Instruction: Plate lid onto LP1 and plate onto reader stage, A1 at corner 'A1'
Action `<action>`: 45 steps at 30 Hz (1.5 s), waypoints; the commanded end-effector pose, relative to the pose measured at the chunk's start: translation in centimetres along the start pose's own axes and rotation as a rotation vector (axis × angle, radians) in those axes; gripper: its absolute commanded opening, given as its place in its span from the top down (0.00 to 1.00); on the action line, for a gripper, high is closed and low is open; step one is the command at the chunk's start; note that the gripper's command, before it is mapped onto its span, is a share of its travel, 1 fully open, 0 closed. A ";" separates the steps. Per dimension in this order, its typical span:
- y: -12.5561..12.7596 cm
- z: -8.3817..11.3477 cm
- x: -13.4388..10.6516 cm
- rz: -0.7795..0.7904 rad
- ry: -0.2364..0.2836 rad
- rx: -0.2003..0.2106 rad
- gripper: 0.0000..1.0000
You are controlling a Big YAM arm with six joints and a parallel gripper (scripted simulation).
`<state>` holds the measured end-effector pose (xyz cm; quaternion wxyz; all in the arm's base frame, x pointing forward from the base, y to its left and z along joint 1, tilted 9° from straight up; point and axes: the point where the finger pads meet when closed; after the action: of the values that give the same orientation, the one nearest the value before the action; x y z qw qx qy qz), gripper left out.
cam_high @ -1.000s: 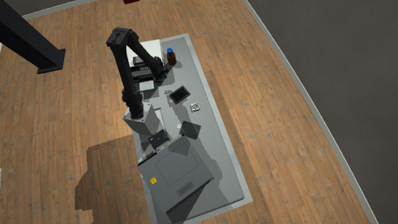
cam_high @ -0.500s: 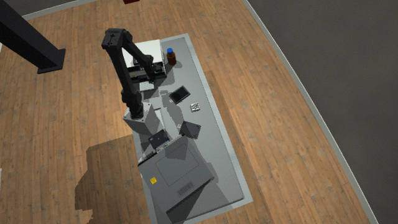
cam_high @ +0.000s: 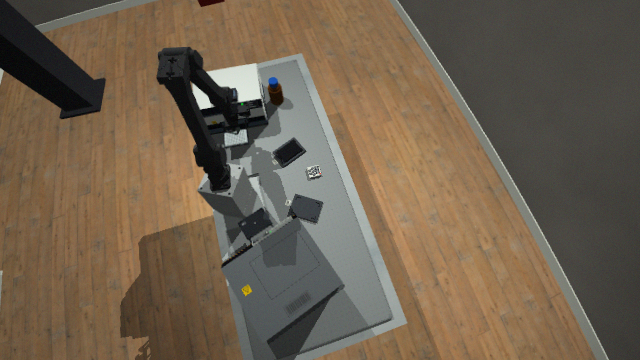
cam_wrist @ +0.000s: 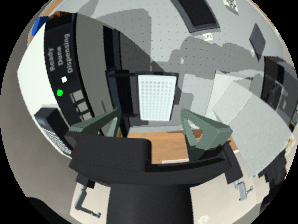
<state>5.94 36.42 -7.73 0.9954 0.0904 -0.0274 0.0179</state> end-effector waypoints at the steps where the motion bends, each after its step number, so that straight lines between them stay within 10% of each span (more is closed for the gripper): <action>1: -0.5 0.2 -1.9 -0.008 0.007 -0.020 0.00; 9: 1.0 1.3 -2.6 -0.052 0.004 0.031 0.00; 21: -1.5 -0.3 -1.5 -0.031 0.005 -0.016 0.00; 45: 0.3 -0.3 -1.8 -0.018 0.003 0.017 0.00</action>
<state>4.20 35.36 -8.17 0.9958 0.0875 -0.0251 0.0140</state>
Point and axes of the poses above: the point where the finger pads meet when closed, its own z axis back along the fingers, its own y axis across the jaws, x = y × z, and after that the axes turned 1 degree about z, right-handed
